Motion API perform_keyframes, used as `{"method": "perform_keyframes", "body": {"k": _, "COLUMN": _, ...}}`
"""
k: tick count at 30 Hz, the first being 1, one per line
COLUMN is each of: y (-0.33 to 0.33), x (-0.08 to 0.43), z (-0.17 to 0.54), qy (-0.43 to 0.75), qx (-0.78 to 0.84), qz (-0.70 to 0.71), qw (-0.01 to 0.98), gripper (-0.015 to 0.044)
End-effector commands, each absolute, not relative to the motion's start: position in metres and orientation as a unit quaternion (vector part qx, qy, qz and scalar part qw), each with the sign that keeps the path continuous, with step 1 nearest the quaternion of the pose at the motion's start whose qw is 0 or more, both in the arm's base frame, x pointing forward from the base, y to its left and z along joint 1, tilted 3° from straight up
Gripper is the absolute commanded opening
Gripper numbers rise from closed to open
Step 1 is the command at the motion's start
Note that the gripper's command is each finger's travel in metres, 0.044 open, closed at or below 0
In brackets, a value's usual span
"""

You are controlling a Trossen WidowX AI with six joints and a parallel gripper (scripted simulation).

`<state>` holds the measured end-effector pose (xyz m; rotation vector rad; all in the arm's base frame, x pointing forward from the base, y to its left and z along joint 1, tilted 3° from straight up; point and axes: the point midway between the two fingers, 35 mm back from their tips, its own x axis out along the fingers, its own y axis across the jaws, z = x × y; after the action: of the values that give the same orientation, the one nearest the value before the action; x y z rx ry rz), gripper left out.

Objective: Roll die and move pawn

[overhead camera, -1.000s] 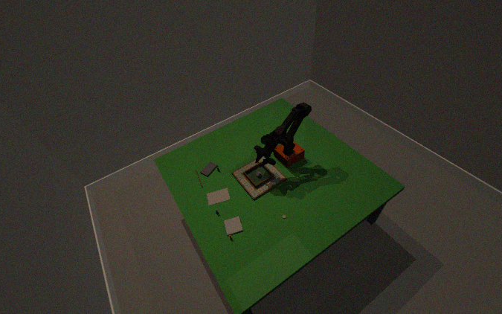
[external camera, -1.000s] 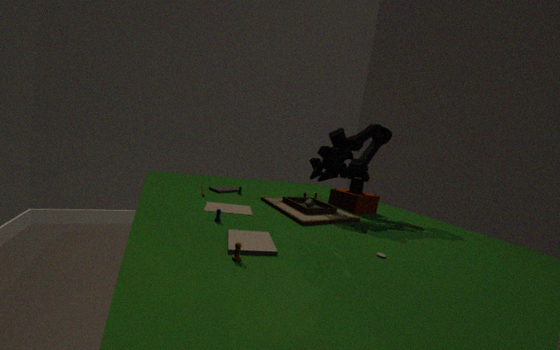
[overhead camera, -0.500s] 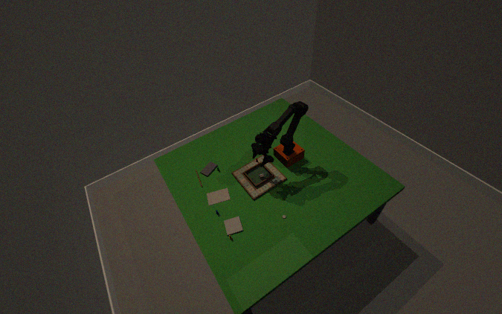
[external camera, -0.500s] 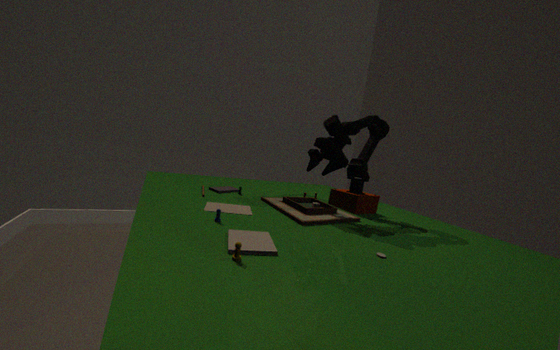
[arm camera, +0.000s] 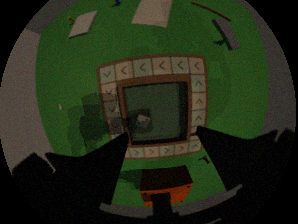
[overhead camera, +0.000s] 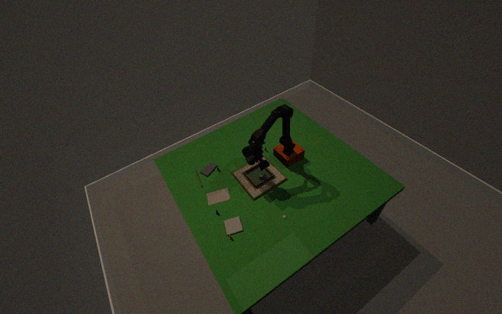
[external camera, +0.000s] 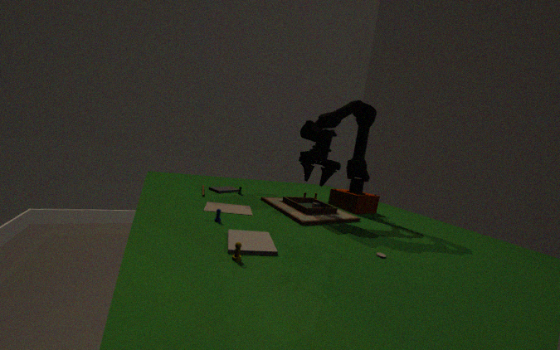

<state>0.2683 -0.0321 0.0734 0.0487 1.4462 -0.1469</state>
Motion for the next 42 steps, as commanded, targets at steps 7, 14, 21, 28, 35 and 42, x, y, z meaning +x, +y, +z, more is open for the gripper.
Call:
{"method": "perform_keyframes", "body": {"k": 7, "y": -0.097, "x": 0.235, "z": 0.059, "qy": 0.676, "qx": 0.029, "qz": -0.083, "qw": 0.731, "gripper": 0.0256}}
{"method": "perform_keyframes", "body": {"k": 14, "y": -0.145, "x": 0.190, "z": 0.044, "qy": 0.693, "qx": 0.045, "qz": -0.092, "qw": 0.714, "gripper": 0.0200}}
{"method": "perform_keyframes", "body": {"k": 21, "y": -0.144, "x": 0.191, "z": 0.042, "qy": 0.693, "qx": 0.045, "qz": -0.092, "qw": 0.714, "gripper": 0.0200}}
{"method": "perform_keyframes", "body": {"k": 28, "y": -0.144, "x": 0.191, "z": 0.028, "qy": 0.693, "qx": 0.045, "qz": -0.092, "qw": 0.714, "gripper": 0.0200}}
{"method": "perform_keyframes", "body": {"k": 35, "y": -0.145, "x": 0.192, "z": 0.018, "qy": 0.693, "qx": 0.045, "qz": -0.092, "qw": 0.714, "gripper": 0.0200}}
{"method": "perform_keyframes", "body": {"k": 42, "y": -0.146, "x": 0.192, "z": 0.007, "qy": 0.693, "qx": 0.045, "qz": -0.092, "qw": 0.714, "gripper": 0.0200}}
